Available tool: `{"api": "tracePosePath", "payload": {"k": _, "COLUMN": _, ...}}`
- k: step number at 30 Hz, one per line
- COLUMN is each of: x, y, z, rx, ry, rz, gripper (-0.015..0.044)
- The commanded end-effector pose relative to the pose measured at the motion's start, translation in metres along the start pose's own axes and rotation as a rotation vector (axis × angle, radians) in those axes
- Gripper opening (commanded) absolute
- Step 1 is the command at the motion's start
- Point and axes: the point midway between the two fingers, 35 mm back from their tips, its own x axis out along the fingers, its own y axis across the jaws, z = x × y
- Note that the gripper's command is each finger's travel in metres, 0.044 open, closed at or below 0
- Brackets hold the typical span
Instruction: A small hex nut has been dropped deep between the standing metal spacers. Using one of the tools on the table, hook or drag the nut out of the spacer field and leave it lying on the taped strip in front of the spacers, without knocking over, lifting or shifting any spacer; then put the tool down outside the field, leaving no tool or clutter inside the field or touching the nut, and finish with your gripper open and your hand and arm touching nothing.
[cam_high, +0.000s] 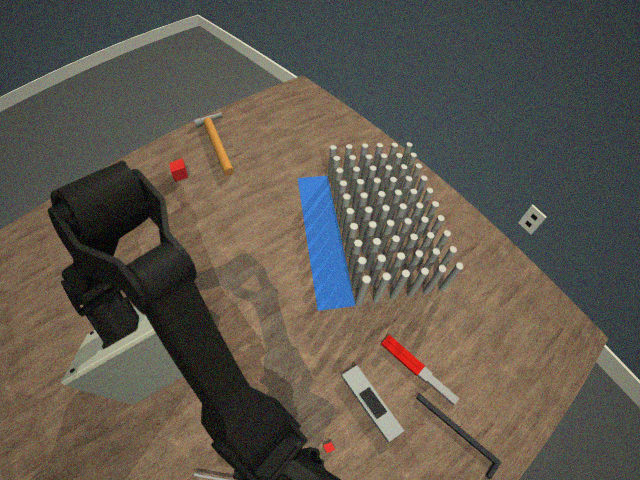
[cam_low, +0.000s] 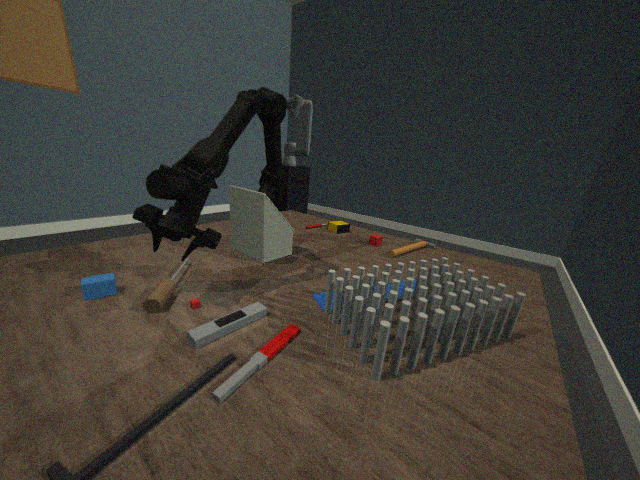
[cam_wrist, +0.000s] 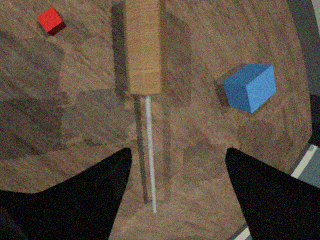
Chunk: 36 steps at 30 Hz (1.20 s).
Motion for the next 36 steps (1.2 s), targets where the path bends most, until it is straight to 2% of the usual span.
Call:
{"api": "tracePosePath", "payload": {"k": 1, "x": -0.001, "y": -0.001, "z": 0.001, "rx": -0.005, "ry": -0.002, "rz": -0.008, "gripper": 0.0280}}
{"api": "tracePosePath", "payload": {"k": 36, "x": 0.043, "y": 0.019, "z": 0.002, "rx": -0.001, "ry": -0.002, "rz": -0.005, "gripper": 0.0280}}
